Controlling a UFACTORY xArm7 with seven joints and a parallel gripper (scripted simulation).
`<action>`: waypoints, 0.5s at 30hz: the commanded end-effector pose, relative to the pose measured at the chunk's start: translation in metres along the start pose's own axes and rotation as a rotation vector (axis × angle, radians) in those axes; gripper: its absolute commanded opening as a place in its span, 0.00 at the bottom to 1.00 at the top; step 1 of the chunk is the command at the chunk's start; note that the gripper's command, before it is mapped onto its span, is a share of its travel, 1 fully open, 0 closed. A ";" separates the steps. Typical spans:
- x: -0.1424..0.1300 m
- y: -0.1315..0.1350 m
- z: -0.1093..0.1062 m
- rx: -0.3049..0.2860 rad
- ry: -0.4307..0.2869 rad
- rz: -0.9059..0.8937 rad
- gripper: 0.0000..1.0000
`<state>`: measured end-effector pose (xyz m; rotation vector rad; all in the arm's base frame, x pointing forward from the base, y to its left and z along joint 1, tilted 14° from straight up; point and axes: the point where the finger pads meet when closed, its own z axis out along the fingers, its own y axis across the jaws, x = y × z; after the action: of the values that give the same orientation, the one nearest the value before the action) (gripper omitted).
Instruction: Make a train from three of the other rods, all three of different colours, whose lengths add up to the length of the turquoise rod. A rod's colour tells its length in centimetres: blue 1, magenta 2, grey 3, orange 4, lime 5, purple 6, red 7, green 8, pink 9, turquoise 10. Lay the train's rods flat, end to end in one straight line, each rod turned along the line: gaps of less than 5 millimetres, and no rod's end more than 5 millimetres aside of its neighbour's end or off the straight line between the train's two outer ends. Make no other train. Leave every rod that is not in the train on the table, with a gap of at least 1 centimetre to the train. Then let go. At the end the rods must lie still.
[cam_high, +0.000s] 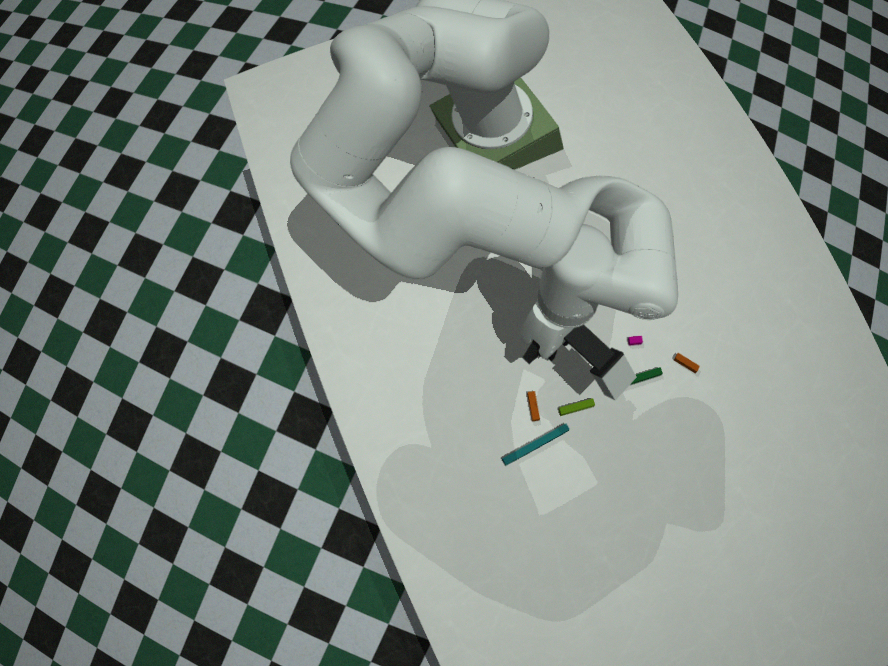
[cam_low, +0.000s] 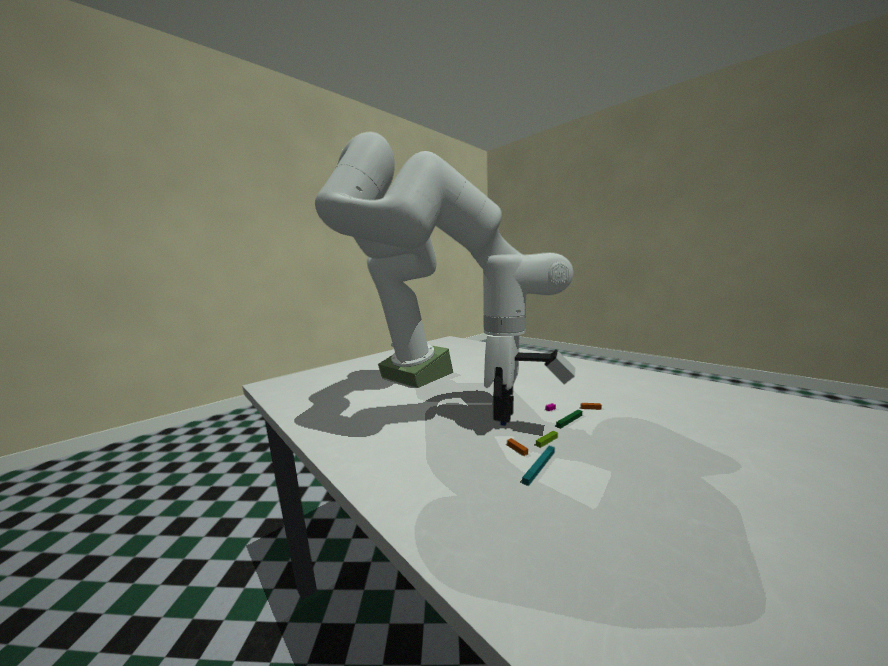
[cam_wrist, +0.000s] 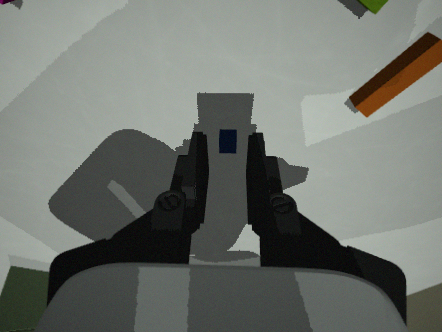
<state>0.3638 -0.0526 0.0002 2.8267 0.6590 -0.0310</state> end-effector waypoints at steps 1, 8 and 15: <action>0.001 0.000 -0.001 -0.001 0.003 -0.001 0.24; 0.001 0.000 -0.001 -0.001 0.003 -0.001 0.24; 0.001 0.000 0.002 -0.001 0.003 -0.001 0.24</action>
<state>0.3639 -0.0530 -0.0013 2.8267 0.6590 -0.0309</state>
